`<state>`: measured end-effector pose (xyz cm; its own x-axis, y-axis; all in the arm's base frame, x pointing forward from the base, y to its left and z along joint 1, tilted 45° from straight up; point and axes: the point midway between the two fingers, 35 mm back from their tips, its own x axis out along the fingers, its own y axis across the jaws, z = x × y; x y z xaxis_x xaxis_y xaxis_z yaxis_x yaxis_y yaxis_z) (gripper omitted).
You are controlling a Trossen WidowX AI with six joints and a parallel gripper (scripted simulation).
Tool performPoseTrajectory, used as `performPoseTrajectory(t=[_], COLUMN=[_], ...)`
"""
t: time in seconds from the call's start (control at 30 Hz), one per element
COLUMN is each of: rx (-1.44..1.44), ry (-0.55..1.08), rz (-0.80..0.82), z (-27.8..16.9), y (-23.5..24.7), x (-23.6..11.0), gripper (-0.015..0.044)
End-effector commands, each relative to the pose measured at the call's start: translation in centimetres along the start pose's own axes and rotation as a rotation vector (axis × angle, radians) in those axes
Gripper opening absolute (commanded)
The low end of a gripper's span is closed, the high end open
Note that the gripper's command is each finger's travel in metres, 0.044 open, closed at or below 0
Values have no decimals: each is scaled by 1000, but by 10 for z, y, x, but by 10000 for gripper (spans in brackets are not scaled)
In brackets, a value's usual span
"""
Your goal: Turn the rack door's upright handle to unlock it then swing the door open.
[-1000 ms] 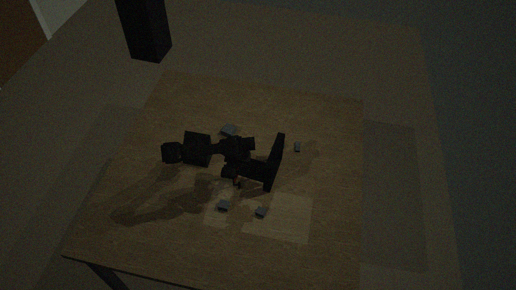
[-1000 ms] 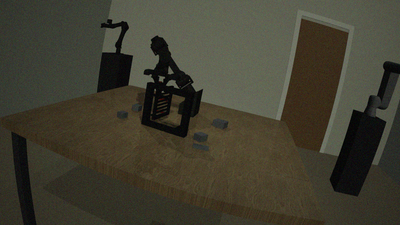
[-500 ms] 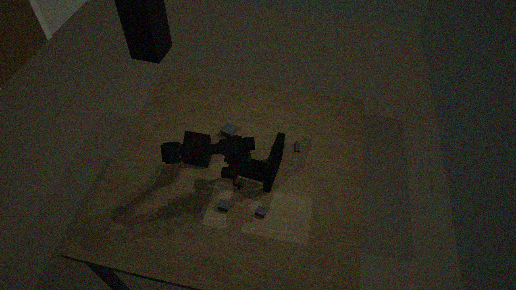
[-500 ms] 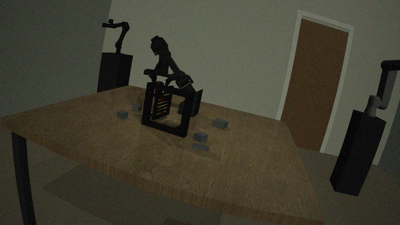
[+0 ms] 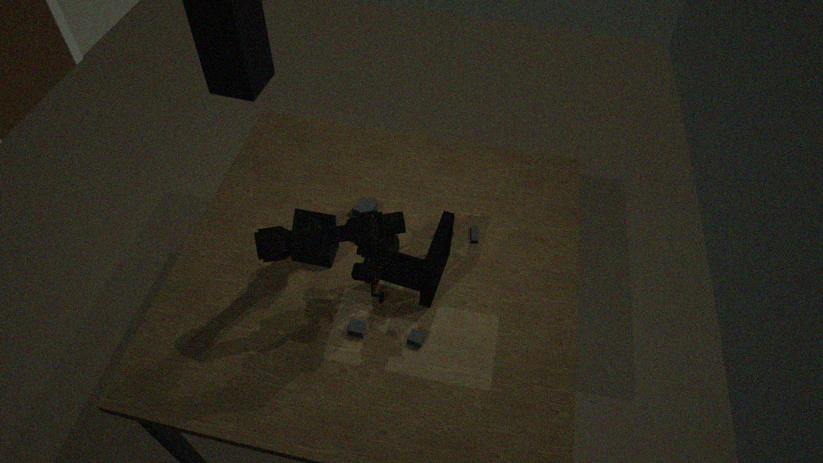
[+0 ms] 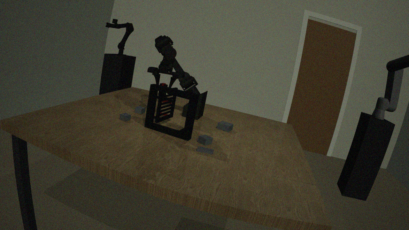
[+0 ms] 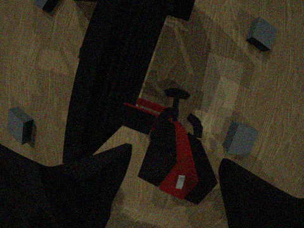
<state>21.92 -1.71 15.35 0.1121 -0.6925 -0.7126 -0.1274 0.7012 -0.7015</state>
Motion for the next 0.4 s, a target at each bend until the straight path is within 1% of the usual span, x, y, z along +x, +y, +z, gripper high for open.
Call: performPoseTrajectory(t=[0.0,0.37], rx=[6,3], ry=[-17,-49], rz=[13,28], z=[0,0], y=[0,0], x=[-9,-26], gripper=[299,299])
